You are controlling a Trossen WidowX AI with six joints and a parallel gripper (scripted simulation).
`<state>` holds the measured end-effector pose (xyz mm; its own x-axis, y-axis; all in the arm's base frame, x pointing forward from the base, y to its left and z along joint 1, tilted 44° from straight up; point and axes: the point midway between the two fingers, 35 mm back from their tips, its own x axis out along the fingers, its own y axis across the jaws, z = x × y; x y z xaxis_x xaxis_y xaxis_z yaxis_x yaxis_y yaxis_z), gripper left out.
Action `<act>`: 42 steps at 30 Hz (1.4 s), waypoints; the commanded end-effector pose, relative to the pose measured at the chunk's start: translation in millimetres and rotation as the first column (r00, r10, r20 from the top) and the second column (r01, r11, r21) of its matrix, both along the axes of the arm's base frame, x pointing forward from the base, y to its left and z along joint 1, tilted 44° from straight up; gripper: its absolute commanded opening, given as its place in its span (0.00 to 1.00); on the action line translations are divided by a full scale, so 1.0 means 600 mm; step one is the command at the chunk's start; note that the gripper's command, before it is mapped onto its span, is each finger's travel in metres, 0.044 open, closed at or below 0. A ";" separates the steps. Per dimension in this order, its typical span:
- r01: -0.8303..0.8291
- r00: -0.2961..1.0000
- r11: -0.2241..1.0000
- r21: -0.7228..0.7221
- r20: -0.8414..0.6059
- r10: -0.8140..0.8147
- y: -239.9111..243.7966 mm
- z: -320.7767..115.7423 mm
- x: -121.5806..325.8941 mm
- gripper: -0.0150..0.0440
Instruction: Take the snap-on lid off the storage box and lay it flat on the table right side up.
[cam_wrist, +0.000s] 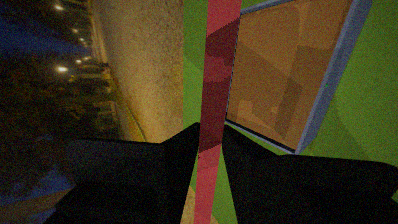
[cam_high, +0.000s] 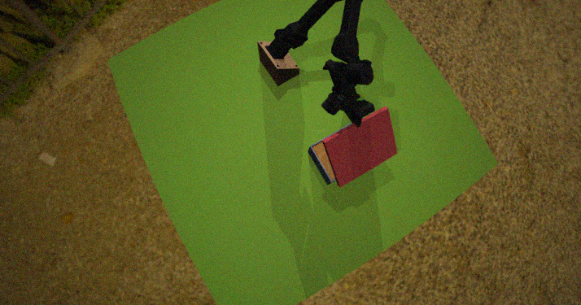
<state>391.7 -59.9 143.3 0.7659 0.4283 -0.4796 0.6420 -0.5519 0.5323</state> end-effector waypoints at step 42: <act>0.007 1.000 1.000 -0.001 0.006 -0.007 0.107 0.109 -0.015 0.25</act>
